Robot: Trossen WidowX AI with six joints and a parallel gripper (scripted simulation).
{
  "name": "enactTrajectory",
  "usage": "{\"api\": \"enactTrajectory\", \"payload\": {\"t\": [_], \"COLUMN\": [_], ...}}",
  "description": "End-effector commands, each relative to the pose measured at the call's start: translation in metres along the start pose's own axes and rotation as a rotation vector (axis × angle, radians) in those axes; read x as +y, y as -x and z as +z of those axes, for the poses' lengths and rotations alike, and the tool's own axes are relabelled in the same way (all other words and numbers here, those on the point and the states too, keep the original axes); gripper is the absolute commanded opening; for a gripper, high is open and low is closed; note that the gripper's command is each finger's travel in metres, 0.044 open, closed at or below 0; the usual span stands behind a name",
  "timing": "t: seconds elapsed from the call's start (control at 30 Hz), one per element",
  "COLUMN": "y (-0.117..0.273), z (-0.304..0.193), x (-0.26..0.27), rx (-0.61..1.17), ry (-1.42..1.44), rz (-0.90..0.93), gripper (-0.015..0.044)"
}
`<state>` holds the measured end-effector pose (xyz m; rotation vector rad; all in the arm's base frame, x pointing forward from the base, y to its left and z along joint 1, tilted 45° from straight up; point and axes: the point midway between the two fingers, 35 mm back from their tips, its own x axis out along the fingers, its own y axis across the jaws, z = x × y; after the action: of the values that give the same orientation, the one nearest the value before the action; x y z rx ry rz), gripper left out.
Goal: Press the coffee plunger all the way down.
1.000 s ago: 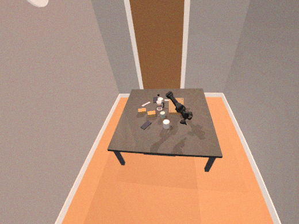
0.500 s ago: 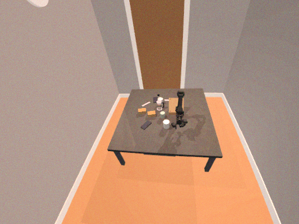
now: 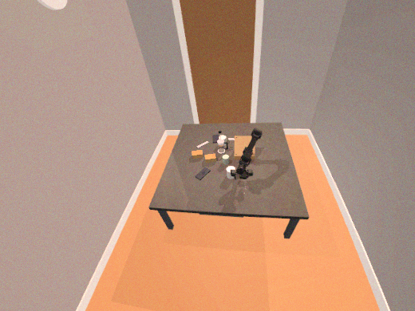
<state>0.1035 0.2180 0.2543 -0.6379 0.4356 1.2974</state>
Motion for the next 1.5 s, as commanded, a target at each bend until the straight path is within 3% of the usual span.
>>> {"api": "enactTrajectory", "payload": {"t": [0.0,0.27,0.7,1.13,1.47], "y": [-0.003,0.014,0.066,0.153,0.239], "z": [-0.005,-0.033,-0.153,-0.277,-0.372], "x": [-0.026,-0.105,-0.199,-0.213,-0.166], "rx": [0.017,0.03,0.073,-0.043,-0.266], "ry": [-0.082,-0.352,-0.862,-1.329,-1.643], "rz": [-0.051,-0.245,-0.476,-0.691,-0.912], "gripper": [0.044,0.044,0.044,0.044,0.044]}}
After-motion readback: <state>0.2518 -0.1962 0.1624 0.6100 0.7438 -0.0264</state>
